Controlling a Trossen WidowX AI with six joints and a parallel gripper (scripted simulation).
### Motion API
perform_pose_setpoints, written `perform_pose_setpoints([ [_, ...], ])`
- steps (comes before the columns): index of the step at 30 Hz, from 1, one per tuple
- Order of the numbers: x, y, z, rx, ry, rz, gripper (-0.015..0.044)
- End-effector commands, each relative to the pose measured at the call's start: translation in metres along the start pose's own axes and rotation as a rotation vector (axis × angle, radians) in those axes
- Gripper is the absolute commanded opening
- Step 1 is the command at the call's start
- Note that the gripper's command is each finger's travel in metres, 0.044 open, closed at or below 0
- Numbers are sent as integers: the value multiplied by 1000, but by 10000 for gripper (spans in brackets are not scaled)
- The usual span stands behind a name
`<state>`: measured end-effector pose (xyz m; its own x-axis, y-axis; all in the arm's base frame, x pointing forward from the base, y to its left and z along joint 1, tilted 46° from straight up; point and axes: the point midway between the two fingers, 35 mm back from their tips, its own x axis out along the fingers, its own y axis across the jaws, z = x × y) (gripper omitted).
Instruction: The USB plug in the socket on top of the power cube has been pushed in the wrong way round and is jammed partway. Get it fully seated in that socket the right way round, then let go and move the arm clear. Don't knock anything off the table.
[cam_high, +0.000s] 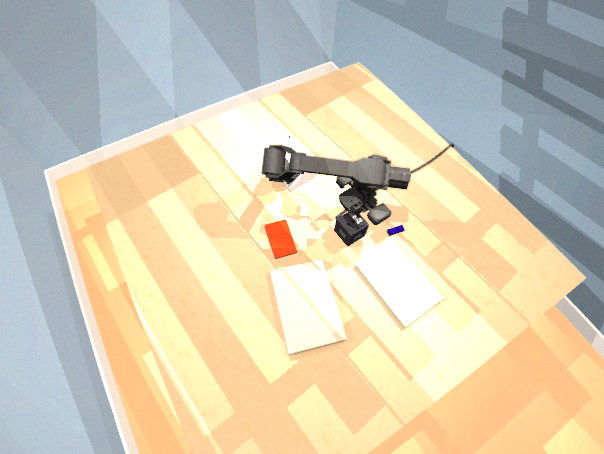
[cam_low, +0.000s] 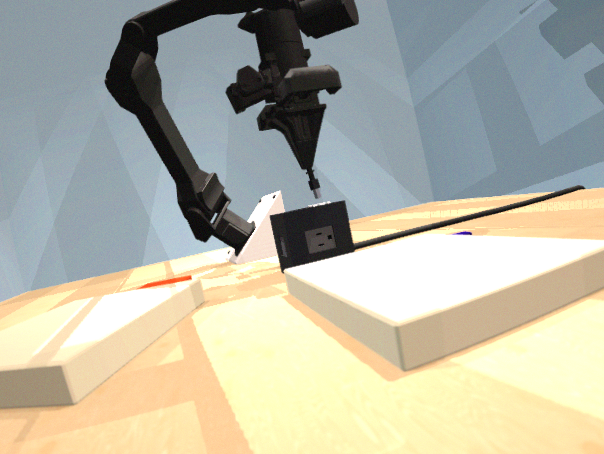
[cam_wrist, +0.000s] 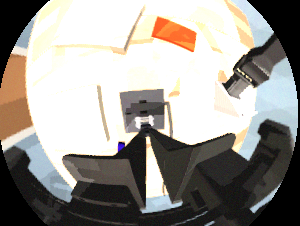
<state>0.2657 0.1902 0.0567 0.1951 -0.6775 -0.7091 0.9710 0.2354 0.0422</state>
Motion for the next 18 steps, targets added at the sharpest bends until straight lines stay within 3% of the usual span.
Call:
perform_pose_setpoints([
  [1, 1, 0, 1, -4, -2, 2, 0],
  [18, 3, 0, 1, -4, -2, 2, 0],
])
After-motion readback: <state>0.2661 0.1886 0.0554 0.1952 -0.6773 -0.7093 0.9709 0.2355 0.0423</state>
